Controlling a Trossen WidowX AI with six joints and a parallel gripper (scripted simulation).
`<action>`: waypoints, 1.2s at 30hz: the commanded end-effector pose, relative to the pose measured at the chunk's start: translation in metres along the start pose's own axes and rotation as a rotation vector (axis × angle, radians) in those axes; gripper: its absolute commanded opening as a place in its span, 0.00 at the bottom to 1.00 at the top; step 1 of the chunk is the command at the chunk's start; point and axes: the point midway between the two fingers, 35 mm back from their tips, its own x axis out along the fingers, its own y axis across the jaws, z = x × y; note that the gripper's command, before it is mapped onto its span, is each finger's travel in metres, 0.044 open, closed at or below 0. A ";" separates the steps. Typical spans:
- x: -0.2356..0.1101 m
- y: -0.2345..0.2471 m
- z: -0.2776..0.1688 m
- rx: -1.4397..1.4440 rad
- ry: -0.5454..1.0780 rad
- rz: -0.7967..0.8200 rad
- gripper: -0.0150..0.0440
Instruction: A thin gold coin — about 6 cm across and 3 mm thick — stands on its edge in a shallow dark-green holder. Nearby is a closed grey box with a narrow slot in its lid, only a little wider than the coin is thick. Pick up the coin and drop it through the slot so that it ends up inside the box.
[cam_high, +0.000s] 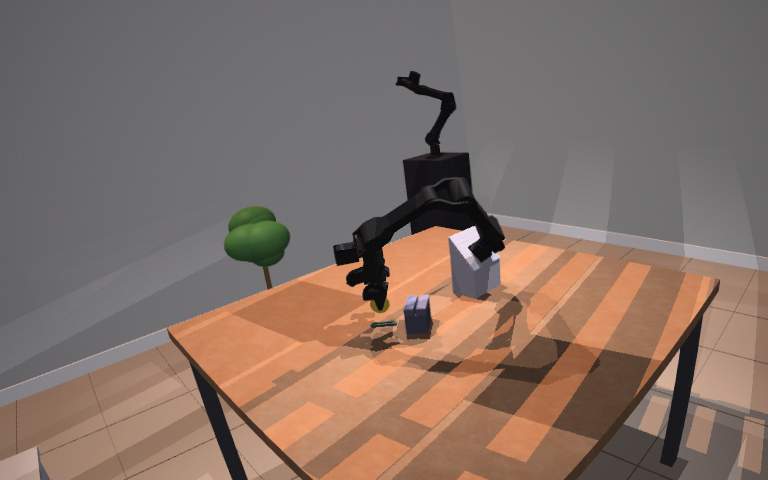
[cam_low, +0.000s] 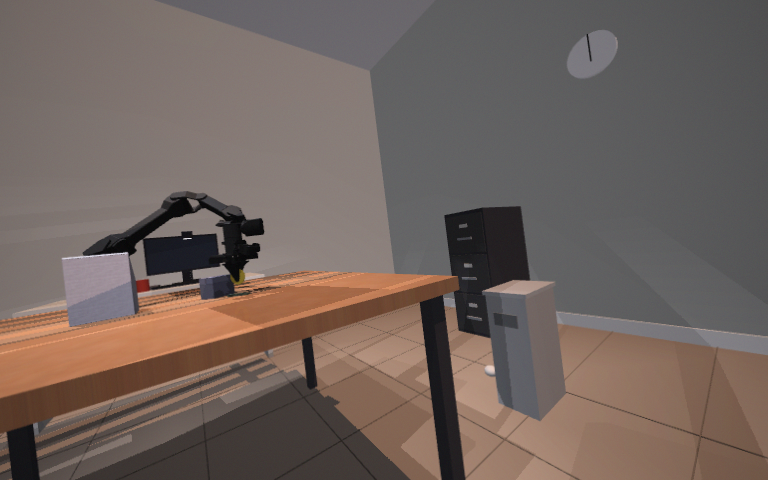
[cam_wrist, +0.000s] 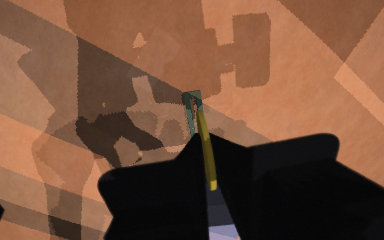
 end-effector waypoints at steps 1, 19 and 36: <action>-0.011 0.001 0.000 -0.008 -0.003 -0.003 0.25; -0.055 0.000 -0.003 -0.008 -0.002 -0.003 0.25; -0.056 -0.002 -0.002 -0.503 -0.001 -0.003 0.25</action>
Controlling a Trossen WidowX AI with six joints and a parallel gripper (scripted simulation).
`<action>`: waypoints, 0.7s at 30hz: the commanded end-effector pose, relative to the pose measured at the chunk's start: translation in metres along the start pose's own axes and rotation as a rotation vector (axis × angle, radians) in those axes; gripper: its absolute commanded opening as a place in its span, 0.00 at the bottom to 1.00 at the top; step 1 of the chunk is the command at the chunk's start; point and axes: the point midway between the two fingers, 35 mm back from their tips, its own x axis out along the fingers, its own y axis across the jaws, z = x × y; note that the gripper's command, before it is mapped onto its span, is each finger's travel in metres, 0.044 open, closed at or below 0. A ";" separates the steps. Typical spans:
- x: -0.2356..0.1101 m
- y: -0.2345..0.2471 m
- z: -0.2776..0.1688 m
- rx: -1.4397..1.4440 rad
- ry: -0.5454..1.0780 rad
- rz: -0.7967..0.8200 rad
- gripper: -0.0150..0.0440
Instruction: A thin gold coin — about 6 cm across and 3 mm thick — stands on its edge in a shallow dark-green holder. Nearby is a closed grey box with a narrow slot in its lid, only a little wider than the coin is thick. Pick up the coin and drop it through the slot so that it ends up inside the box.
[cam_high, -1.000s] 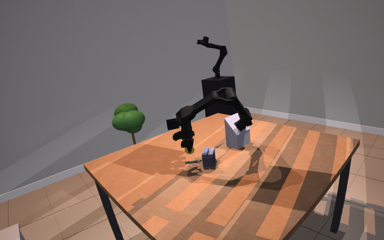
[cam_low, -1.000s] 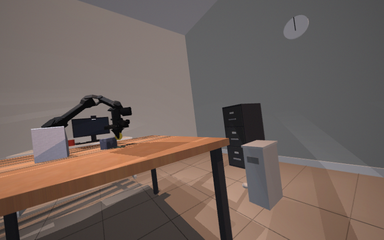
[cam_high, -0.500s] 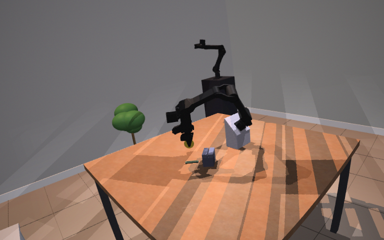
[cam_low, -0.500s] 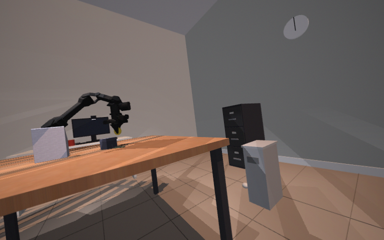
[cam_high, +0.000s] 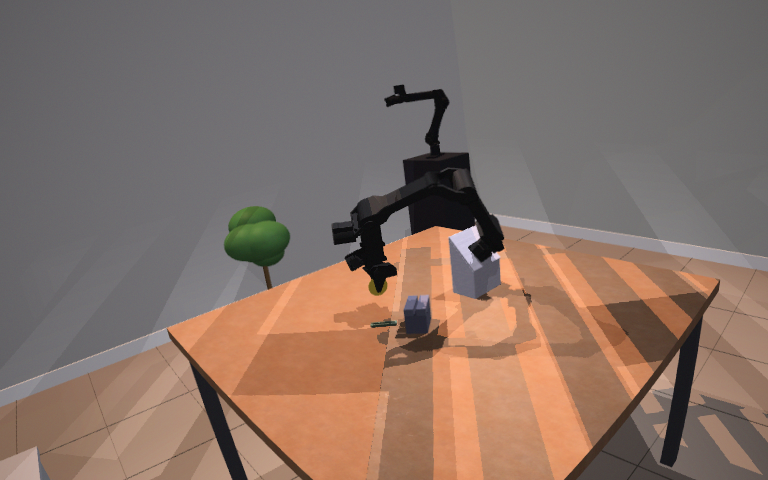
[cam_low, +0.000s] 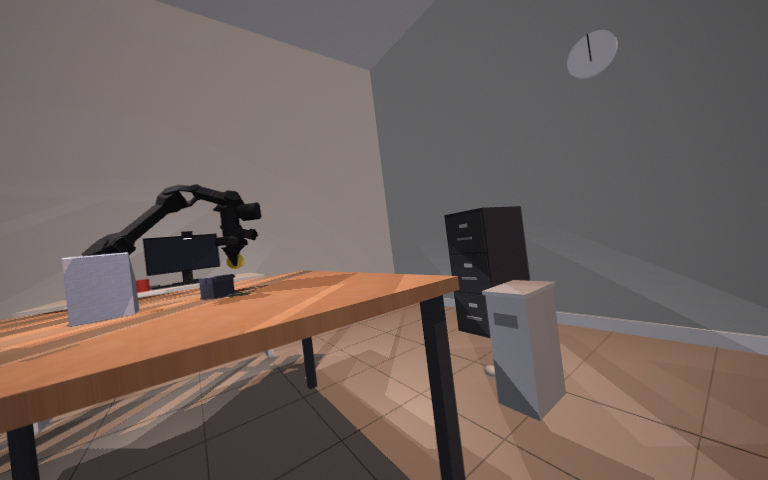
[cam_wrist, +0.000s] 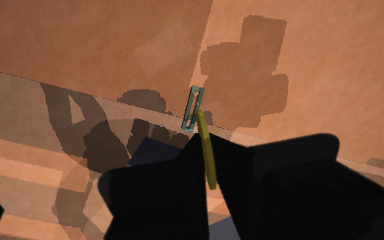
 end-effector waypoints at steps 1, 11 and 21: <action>0.000 -0.001 -0.001 -0.128 0.004 -0.002 0.25; 0.000 -0.002 -0.001 -0.470 0.004 -0.002 0.25; 0.000 -0.004 0.000 -0.812 0.005 -0.002 0.25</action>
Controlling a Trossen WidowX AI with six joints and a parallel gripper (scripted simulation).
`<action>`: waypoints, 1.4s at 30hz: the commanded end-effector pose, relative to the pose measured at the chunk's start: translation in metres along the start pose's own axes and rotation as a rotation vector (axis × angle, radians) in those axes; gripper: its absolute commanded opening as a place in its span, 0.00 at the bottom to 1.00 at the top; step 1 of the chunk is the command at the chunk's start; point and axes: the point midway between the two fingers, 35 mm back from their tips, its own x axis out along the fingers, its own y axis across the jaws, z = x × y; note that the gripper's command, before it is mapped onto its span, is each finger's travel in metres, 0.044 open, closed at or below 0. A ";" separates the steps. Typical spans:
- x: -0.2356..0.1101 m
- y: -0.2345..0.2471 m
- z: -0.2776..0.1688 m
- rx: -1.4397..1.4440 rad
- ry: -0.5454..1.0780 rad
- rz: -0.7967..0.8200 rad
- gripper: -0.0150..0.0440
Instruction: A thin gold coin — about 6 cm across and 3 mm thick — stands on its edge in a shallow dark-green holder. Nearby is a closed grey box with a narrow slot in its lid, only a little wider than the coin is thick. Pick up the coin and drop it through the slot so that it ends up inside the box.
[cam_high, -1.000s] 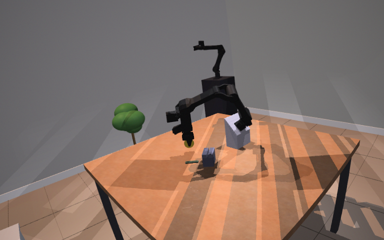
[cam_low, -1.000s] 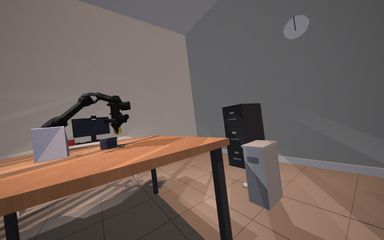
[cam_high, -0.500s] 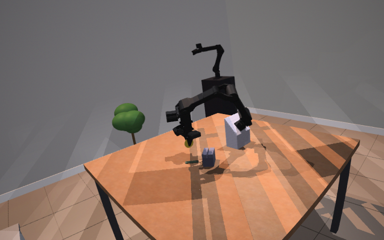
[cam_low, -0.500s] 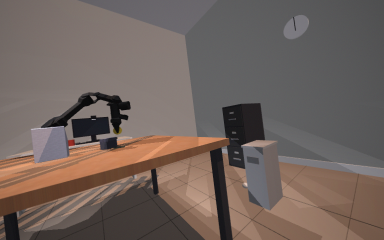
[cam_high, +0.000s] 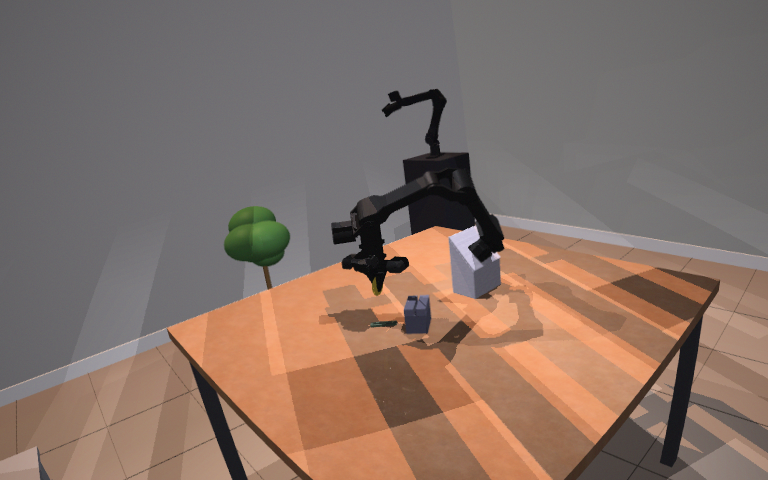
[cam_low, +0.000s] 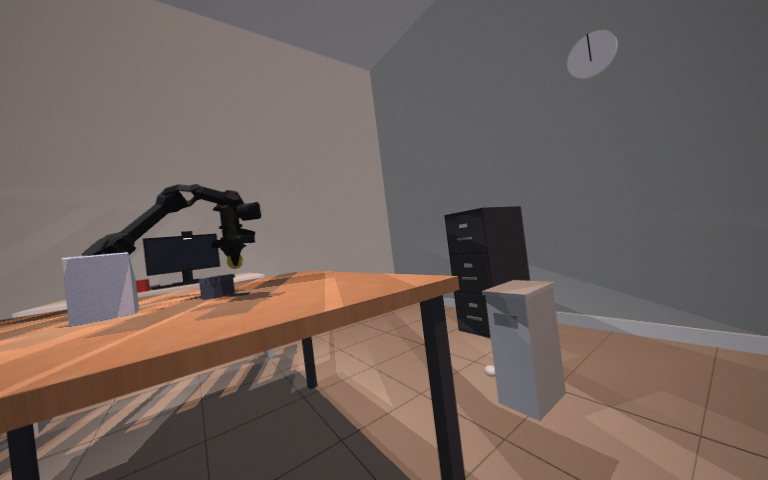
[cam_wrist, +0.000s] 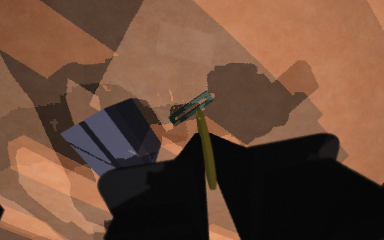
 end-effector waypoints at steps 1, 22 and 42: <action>0.000 0.000 -0.001 -0.129 0.004 0.001 0.25; -0.002 0.024 -0.002 -0.316 0.004 0.001 0.25; -0.002 0.076 -0.009 -0.315 0.005 0.004 0.25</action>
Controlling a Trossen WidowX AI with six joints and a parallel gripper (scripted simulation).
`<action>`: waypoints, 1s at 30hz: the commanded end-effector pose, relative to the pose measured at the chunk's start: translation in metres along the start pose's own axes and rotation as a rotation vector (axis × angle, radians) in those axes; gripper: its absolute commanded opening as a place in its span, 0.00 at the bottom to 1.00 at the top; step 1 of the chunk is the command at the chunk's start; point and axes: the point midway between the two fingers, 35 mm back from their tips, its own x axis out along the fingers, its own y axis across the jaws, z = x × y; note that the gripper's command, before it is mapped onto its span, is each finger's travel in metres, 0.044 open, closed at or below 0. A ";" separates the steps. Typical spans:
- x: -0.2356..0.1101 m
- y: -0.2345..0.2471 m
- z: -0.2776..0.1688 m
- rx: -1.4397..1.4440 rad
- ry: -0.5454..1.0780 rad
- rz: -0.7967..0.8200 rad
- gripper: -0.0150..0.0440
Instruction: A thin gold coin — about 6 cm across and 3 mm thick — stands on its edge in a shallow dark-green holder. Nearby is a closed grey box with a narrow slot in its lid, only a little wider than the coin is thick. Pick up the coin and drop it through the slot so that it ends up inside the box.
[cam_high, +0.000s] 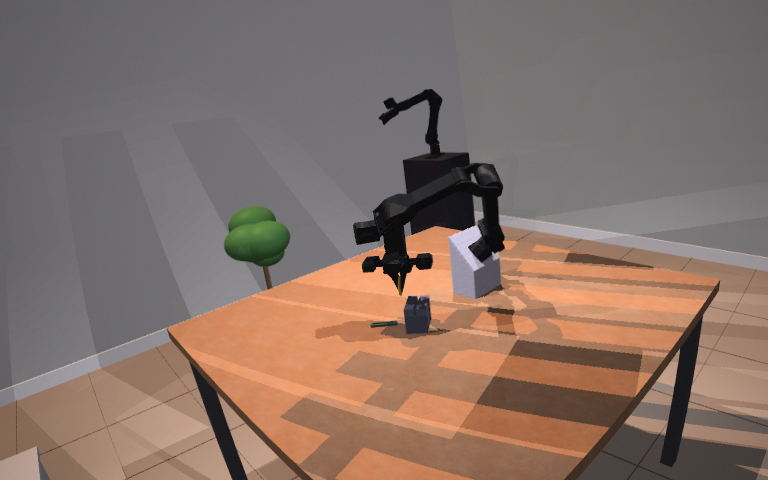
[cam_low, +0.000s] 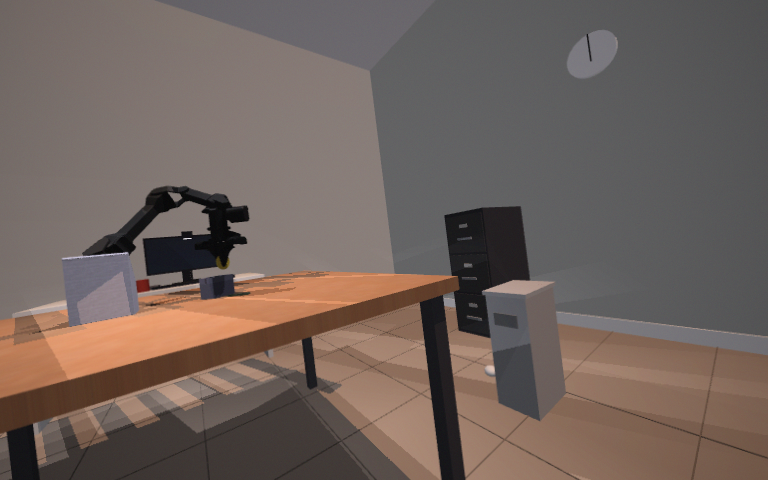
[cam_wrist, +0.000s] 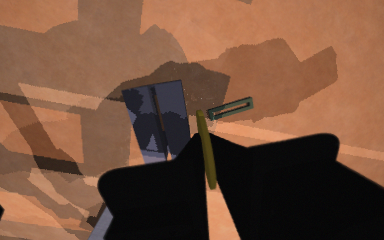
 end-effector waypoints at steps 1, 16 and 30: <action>0.000 0.011 0.002 0.002 -0.003 0.000 0.25; 0.002 0.038 0.002 0.002 -0.002 0.003 0.25; 0.003 0.038 0.001 0.002 0.000 0.004 0.25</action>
